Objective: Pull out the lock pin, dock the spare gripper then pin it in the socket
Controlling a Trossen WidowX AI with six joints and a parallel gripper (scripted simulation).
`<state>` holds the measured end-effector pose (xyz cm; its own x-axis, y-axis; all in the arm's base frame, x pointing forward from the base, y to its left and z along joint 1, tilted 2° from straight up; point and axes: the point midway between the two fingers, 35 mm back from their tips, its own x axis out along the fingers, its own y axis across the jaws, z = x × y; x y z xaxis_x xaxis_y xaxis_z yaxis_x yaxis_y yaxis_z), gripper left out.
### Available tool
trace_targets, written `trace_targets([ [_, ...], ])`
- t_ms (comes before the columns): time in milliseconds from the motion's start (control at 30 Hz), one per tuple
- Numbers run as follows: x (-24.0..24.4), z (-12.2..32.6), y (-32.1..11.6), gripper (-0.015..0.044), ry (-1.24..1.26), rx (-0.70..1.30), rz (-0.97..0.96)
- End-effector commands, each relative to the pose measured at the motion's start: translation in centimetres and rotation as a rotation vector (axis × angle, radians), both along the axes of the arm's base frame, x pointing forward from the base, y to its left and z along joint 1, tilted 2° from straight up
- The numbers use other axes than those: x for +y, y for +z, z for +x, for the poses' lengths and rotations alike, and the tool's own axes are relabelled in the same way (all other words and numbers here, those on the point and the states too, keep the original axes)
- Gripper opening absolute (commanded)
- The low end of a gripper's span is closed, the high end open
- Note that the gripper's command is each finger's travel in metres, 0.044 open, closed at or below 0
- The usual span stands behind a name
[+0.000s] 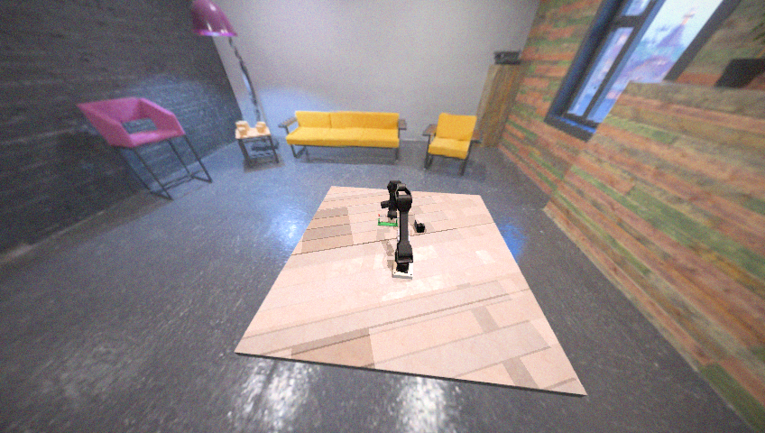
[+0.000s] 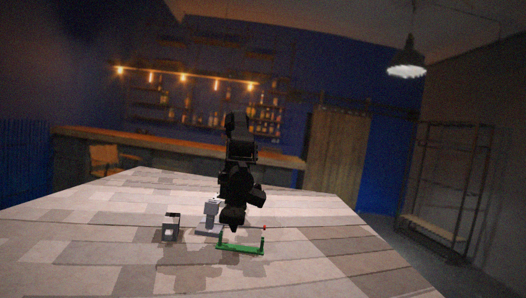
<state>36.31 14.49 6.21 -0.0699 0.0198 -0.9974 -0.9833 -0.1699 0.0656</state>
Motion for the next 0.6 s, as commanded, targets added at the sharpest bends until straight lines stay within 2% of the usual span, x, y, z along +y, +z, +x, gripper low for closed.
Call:
trace_targets([
  [0, 0.1, 0.2, 0.2, 0.0, 0.01, -0.01, 0.003],
  [567, 0.0, 0.3, -2.3, 0.0, 0.011, -0.019, 0.007],
])
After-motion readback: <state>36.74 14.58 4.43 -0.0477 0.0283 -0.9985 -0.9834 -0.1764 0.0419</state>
